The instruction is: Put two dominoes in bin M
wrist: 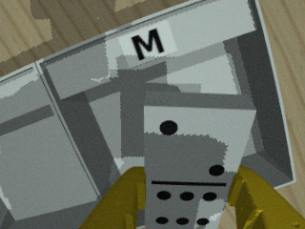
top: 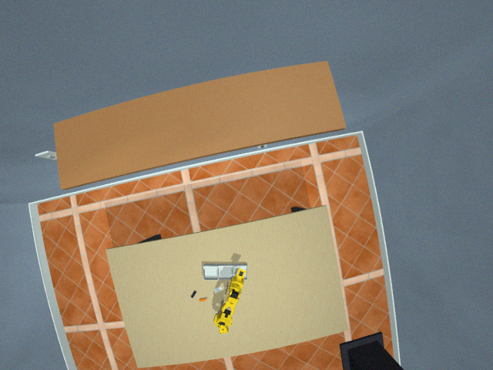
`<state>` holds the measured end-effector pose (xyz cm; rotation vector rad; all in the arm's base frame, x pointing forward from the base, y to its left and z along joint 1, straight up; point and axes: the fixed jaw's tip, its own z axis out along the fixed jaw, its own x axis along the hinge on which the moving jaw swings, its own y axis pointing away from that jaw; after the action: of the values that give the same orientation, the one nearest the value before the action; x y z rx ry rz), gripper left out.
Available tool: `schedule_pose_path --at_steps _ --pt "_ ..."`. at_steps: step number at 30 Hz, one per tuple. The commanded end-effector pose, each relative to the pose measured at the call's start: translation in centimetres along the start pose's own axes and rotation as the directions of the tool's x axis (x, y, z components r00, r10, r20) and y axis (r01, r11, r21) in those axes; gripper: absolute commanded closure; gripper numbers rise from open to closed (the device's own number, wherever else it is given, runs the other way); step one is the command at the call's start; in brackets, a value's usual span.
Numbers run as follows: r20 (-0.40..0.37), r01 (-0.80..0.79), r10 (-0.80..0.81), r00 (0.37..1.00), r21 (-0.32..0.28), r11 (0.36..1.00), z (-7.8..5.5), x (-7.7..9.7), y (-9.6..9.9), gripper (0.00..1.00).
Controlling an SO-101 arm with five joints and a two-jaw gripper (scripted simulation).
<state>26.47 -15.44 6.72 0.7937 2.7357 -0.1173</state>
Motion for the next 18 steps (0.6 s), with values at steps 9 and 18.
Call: schedule_pose_path --at_steps 9,18 --pt "0.088 -0.018 0.018 0.996 0.0 1.0 -1.44 -1.34 -0.28 1.0" --pt "0.079 -0.018 0.018 0.997 0.0 1.0 -1.11 -1.25 -0.28 1.0"
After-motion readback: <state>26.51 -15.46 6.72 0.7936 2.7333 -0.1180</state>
